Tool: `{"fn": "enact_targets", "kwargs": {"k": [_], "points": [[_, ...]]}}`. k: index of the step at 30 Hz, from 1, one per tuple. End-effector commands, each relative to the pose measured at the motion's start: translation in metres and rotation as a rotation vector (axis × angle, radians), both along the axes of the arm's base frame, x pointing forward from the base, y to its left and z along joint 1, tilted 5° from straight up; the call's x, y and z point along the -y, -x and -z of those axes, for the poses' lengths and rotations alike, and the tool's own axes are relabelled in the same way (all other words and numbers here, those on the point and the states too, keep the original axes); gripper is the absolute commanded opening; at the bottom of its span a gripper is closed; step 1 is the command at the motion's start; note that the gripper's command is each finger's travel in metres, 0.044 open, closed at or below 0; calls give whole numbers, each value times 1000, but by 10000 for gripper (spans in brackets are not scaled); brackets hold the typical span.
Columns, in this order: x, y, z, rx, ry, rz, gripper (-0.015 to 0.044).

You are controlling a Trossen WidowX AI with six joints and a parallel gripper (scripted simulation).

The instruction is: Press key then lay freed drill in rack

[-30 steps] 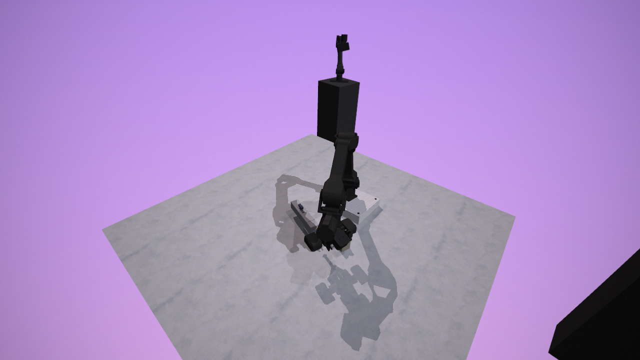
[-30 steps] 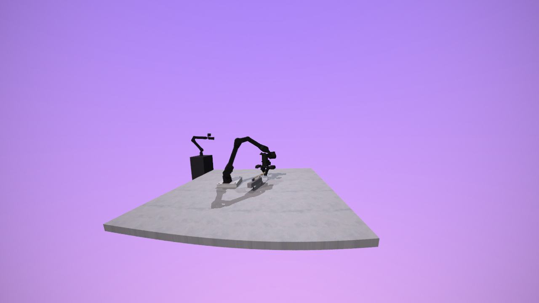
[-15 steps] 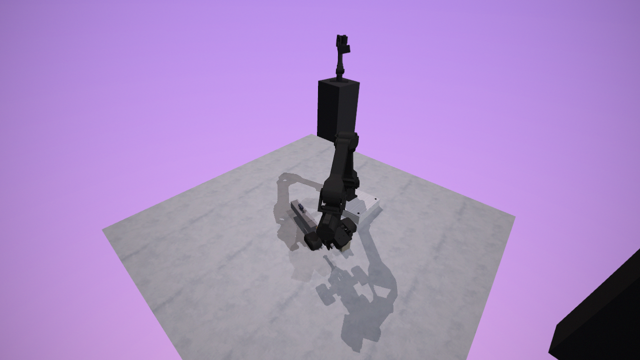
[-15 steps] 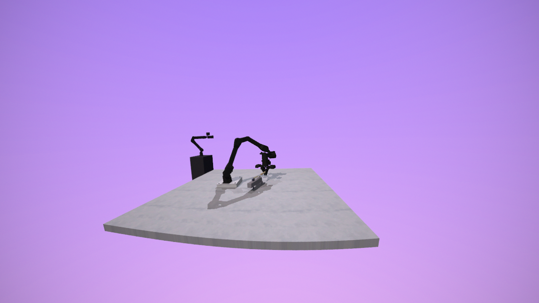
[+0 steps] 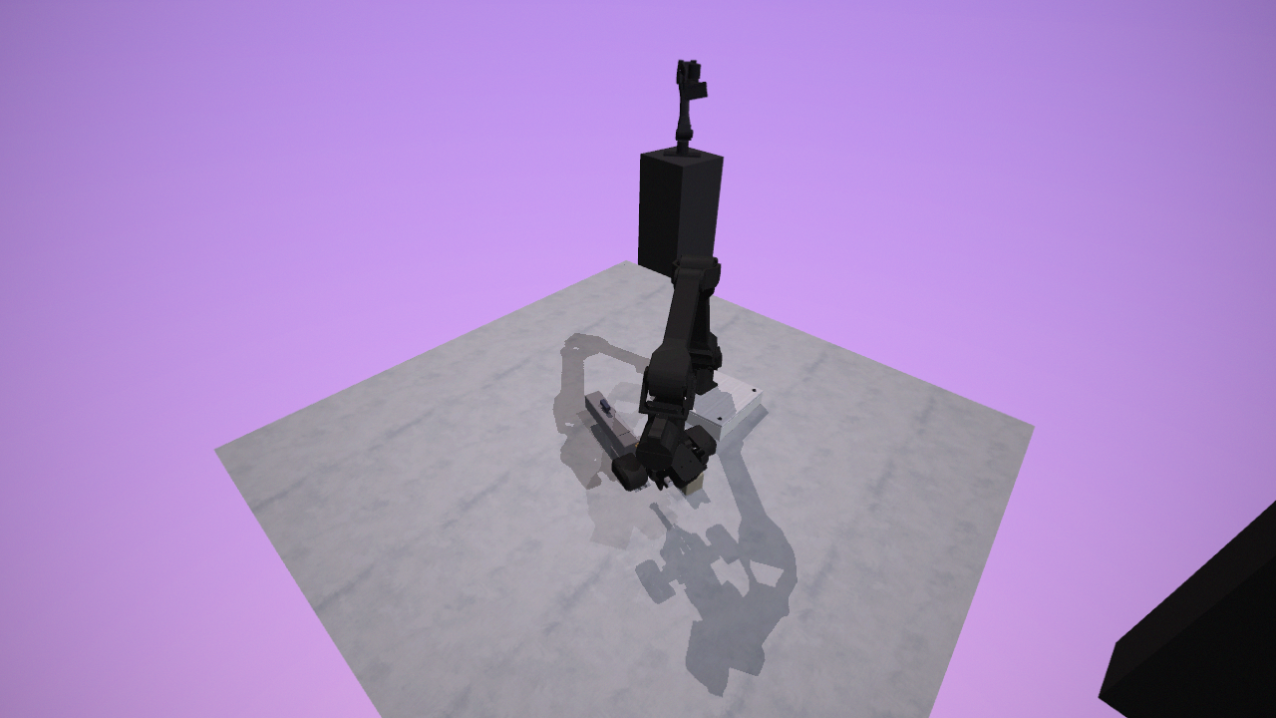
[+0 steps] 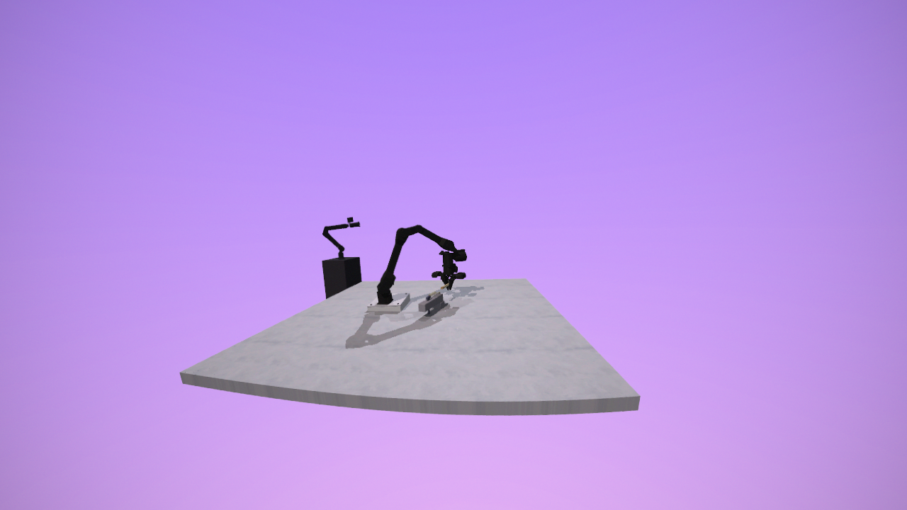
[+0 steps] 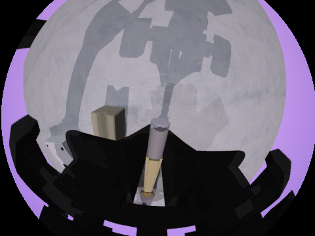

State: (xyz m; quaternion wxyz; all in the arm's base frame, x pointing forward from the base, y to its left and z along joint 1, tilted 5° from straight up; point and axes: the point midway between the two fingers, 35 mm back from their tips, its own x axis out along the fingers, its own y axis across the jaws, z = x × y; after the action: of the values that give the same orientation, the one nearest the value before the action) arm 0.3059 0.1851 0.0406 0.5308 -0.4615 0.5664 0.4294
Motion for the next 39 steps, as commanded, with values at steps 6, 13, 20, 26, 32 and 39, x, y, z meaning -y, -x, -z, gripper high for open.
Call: {"fn": "enact_targets", "kwargs": {"k": [6,13,20,26,32,39], "points": [[-3,6,-2,1,-5,1,0],[-7,17,2,0,-5,1,0],[-10,27,5,-1,-6,1,0],[-13,35,6,-1,-6,1,0],[-17,45,7,-2,-6,1,0],[-22,56,7,-3,-7,1,0]]}}
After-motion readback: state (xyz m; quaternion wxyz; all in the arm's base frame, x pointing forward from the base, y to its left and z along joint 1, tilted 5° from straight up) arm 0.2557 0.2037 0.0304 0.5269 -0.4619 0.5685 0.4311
